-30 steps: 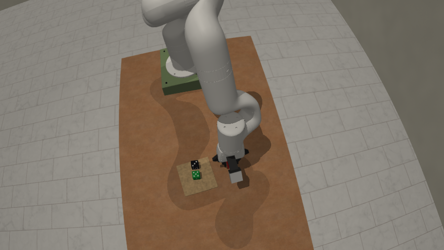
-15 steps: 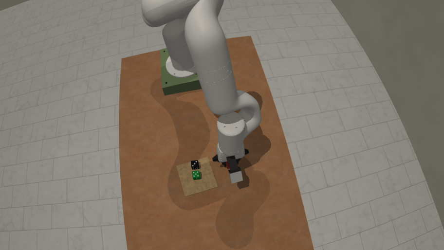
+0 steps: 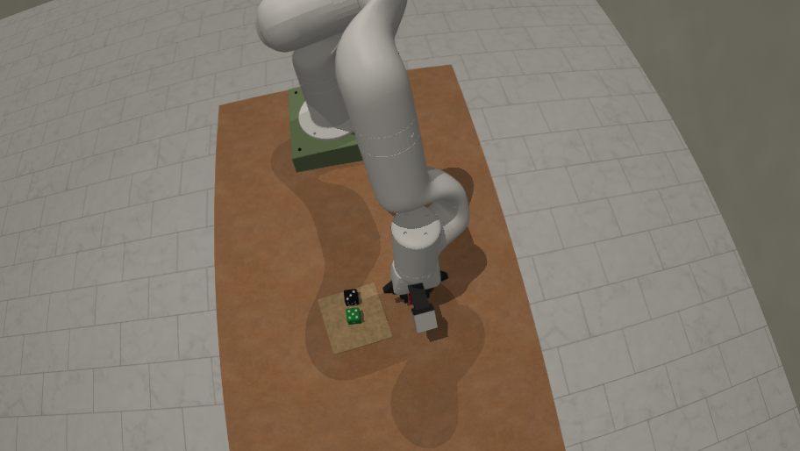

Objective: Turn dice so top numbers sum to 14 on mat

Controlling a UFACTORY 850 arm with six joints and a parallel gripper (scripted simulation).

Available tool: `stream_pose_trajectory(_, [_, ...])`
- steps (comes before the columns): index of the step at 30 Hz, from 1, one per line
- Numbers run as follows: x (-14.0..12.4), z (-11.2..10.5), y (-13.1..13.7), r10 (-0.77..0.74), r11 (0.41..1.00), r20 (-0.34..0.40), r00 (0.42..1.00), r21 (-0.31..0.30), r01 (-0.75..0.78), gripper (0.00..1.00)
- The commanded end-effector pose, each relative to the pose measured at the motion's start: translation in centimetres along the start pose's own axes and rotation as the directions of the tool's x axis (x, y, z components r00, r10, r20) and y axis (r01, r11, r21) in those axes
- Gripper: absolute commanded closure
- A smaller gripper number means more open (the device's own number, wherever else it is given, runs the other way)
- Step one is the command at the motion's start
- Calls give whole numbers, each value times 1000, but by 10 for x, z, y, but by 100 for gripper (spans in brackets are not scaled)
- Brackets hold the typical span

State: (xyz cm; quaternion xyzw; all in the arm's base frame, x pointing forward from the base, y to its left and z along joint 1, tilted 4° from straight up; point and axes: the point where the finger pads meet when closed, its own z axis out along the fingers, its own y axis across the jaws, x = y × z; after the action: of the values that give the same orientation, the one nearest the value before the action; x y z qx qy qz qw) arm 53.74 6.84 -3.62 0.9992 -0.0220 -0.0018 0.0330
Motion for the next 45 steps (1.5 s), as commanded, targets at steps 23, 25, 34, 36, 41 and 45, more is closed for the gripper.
stream_pose_trajectory(23, [1,20,0,0,1000,-2,1000,0,0,53])
stream_pose_trajectory(25, [1,20,0,0,1000,-2,1000,0,0,53])
stream_pose_trajectory(34, [1,20,0,0,1000,-2,1000,0,0,53])
stream_pose_trajectory(36, [1,20,0,0,1000,-2,1000,0,0,53])
stream_pose_trajectory(41, [1,20,0,0,1000,-2,1000,0,0,53])
stream_pose_trajectory(45, [1,20,0,0,1000,-2,1000,0,0,53])
